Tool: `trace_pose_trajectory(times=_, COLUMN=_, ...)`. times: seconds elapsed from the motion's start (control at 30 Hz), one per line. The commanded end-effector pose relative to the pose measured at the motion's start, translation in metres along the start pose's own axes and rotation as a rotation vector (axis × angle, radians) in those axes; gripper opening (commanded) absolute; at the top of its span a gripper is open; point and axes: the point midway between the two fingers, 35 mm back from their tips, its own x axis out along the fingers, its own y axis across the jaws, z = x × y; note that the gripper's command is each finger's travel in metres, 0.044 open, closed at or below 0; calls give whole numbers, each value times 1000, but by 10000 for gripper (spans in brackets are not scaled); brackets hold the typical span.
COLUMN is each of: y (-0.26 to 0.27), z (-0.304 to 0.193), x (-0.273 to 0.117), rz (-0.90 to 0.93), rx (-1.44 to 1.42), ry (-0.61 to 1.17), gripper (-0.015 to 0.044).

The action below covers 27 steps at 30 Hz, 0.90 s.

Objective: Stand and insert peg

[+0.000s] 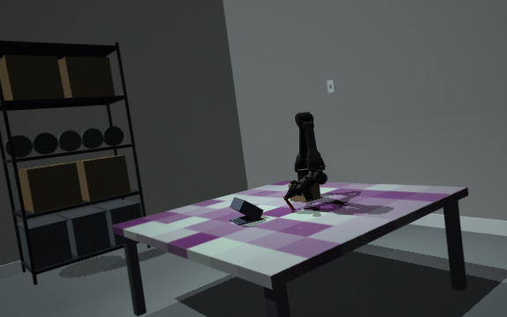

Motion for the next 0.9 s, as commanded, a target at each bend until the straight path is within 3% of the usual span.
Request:
trace_pose_trajectory(times=0.0, y=-2, z=1, x=-2, rz=-4, rx=3, ry=30, gripper=49)
trace_pose_trajectory(times=0.87, y=-2, z=11, x=-17, rz=-3, rx=2, ry=254, gripper=49)
